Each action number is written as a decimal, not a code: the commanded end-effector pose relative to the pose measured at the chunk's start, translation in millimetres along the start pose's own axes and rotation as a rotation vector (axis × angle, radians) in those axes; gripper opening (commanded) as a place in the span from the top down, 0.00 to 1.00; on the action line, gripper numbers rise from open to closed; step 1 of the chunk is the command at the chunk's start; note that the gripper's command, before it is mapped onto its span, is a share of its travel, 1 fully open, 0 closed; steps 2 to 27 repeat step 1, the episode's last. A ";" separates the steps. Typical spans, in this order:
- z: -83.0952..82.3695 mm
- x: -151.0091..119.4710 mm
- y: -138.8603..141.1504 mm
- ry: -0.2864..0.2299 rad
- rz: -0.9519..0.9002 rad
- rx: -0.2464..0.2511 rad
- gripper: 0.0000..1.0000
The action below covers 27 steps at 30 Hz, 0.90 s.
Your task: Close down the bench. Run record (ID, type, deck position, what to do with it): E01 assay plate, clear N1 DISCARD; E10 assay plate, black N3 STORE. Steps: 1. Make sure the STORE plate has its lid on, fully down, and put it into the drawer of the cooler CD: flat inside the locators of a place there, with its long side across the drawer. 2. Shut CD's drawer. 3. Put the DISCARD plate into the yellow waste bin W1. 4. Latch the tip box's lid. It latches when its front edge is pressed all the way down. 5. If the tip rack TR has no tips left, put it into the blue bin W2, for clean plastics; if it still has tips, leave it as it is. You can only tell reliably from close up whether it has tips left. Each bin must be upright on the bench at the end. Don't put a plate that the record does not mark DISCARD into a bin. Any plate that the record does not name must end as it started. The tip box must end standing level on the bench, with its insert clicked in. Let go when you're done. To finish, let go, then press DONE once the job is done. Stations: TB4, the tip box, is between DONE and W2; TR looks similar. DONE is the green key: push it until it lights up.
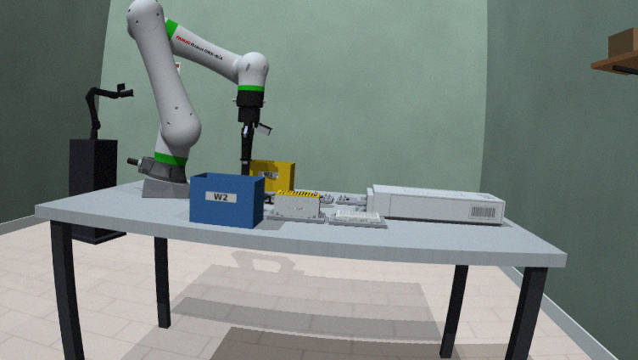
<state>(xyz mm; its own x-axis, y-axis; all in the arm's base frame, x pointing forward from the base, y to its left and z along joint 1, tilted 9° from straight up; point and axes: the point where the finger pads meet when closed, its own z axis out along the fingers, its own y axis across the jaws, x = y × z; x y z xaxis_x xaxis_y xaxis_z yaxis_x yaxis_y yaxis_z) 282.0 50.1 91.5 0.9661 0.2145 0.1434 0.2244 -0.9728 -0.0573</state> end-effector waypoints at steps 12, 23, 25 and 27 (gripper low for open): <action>0.1 0.4 0.0 0.001 0.000 0.000 0.90; 0.1 0.4 0.0 0.001 0.000 0.000 0.90; 0.1 0.4 0.0 0.001 0.000 0.000 0.90; 0.1 0.4 0.0 0.001 0.000 0.000 0.90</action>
